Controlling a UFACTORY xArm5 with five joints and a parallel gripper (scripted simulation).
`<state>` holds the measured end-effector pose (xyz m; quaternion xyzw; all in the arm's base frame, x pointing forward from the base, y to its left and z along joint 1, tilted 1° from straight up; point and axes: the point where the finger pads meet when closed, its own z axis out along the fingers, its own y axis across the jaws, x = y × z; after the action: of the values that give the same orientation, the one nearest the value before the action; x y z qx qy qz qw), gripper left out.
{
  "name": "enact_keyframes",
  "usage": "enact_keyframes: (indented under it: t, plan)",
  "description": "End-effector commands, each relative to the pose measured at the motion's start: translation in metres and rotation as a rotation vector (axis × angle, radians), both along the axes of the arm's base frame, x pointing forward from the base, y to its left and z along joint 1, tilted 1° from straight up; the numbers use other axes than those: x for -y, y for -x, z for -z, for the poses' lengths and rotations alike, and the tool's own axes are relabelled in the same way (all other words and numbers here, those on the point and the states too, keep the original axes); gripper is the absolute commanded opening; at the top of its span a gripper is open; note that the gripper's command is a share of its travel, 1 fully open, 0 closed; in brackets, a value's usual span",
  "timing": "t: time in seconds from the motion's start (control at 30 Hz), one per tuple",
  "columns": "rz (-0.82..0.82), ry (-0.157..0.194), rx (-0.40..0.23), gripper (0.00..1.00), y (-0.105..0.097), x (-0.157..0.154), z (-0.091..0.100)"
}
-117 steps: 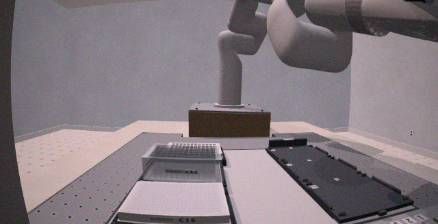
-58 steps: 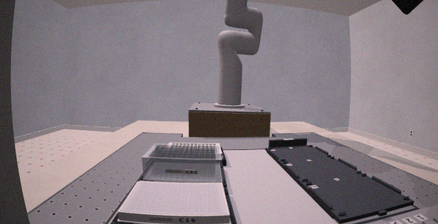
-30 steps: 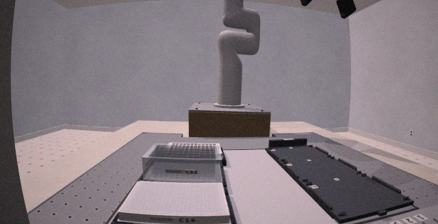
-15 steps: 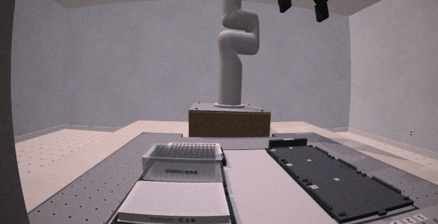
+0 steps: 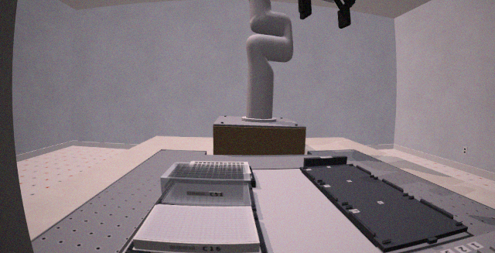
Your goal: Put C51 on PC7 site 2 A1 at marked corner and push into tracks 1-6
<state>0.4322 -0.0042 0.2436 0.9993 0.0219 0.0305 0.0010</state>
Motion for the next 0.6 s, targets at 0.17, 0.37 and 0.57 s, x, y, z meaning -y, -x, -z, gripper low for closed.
enact_keyframes:
  t: [0.17,0.37,0.57]
  plan:
    - [-0.225,0.017,-0.004,1.00,-0.003,0.027,0.019]
    - [-0.424,0.029,-0.012,1.00,-0.006,0.050,0.036]
    - [-0.591,0.038,-0.019,1.00,-0.009,0.070,0.051]
